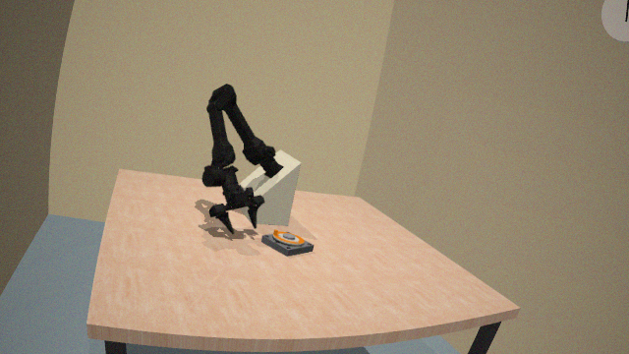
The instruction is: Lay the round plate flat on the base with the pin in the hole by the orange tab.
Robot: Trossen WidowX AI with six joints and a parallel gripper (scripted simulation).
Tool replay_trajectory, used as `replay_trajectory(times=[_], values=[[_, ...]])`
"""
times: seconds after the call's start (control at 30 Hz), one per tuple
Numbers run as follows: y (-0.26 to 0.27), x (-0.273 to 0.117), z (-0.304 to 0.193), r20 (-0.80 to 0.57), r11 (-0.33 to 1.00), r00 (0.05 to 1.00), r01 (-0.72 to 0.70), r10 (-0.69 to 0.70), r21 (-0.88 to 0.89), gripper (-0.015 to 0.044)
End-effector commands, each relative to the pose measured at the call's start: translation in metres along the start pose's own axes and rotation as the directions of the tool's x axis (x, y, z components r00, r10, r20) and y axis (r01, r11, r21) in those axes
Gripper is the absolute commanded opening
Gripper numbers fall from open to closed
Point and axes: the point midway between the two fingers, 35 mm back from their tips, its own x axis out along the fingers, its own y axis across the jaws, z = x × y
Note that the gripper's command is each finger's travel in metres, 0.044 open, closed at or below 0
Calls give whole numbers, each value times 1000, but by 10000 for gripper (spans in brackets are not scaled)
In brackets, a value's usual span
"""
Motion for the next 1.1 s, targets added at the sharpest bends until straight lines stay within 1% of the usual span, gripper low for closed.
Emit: replay_trajectory(times=[0.0, 0.1, 0.17, 0.23, 0.3, 0.4, 0.47, 0.5, 0.53, 0.6, 0.7, 0.77, 0.9, 1.07], values=[[-1, -1, 3, 10, 1000, 1000, 4, -4, -5, 374], [-11, -15, 38, 116, 997, 992, 46, -40, -55, 295], [-10, -15, 42, 118, 998, 992, 43, -36, -52, 242], [5, -7, 43, 50, 1000, 999, -12, 11, 10, 190], [13, -4, 44, 13, 999, 999, -34, 34, 41, 137], [46, 7, 46, -154, 986, 983, -75, 98, 151, 59], [67, 10, 45, -270, 978, 957, -54, 108, 200, 6], [76, 10, 45, -326, 976, 940, -30, 100, 215, 0], [77, 10, 45, -334, 976, 937, -25, 98, 216, 0], [87, 8, 46, -396, 975, 915, 16, 76, 222, 0], [106, 2, 48, -511, 970, 859, 144, -26, 193, 0], [115, -4, 53, -554, 958, 823, 245, -125, 148, 0], [121, -8, 57, -564, 943, 801, 315, -201, 111, 0], [122, -9, 58, -564, 941, 799, 321, -208, 107, 0]])
